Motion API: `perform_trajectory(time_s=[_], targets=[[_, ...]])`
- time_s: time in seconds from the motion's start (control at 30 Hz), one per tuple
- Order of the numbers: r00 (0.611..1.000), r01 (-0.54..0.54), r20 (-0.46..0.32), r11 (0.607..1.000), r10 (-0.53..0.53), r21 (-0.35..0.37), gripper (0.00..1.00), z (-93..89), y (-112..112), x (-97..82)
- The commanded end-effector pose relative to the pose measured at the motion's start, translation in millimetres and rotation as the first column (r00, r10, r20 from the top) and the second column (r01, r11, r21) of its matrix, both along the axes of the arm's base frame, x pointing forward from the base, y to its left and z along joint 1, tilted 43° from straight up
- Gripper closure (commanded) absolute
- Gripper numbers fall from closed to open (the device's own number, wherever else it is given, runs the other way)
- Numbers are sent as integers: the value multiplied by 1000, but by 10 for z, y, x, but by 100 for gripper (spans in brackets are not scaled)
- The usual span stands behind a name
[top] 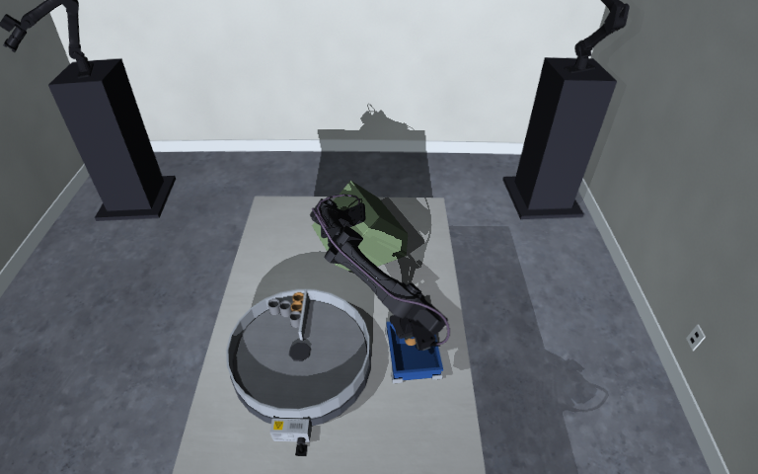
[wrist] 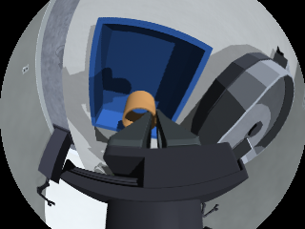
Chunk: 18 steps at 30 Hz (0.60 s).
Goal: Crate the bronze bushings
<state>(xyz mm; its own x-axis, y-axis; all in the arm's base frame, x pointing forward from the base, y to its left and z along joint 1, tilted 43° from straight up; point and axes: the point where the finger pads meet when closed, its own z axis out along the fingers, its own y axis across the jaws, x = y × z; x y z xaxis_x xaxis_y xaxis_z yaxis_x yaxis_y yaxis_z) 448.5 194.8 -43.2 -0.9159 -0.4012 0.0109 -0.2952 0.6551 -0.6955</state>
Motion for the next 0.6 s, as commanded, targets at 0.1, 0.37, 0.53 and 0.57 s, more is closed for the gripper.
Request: perform_trajectory(time_s=[0.1, 0.37, 0.53, 0.57], targets=[[994, -82, 72, 995, 78, 57, 100, 137, 323, 21], [991, -84, 106, 993, 76, 80, 100, 234, 388, 98], [993, -82, 94, 994, 75, 72, 100, 158, 374, 81], [993, -82, 94, 994, 75, 72, 100, 158, 374, 81]])
